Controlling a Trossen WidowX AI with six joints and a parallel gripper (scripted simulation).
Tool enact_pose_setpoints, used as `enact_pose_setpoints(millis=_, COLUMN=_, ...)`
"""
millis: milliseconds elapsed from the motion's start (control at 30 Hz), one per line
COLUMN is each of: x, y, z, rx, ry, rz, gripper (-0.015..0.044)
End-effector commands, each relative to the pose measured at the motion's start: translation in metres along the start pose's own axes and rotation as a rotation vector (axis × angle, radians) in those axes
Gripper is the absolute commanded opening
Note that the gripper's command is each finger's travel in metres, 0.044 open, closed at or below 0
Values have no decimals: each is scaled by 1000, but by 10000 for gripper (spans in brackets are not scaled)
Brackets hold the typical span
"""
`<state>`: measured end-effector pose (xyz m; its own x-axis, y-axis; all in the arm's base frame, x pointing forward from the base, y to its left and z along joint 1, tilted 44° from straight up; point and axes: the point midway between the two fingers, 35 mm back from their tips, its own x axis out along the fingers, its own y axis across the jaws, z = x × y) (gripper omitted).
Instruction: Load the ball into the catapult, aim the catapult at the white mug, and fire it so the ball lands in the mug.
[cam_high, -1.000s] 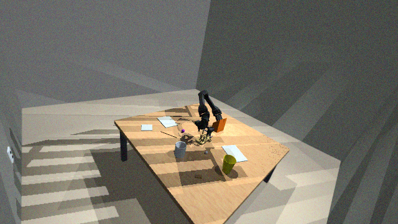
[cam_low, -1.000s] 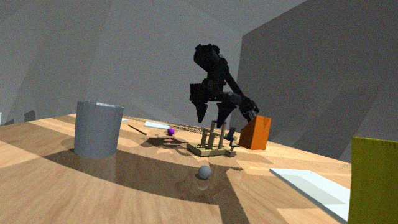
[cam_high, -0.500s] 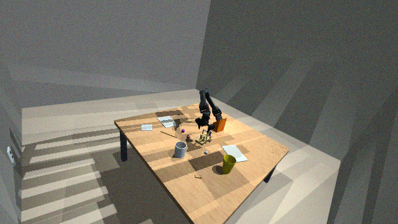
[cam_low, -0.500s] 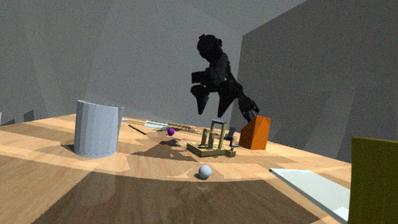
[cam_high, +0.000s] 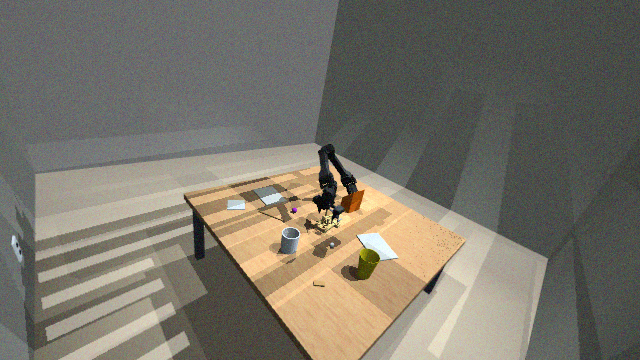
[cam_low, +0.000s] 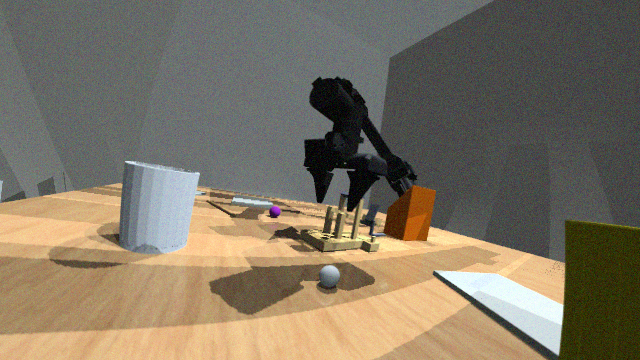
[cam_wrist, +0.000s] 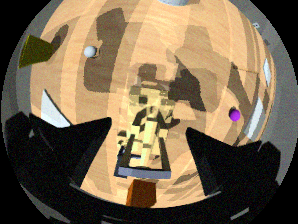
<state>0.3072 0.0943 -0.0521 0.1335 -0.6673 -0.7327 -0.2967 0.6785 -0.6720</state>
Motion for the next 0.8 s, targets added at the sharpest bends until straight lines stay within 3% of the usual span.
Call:
enact_pose_setpoints(millis=0, x=9, y=-1, z=-2, rx=-7, ry=7, rz=-7, gripper=440)
enact_pose_setpoints(millis=767, x=46, y=-2, z=-4, rx=-7, ry=8, rz=-10, gripper=440)
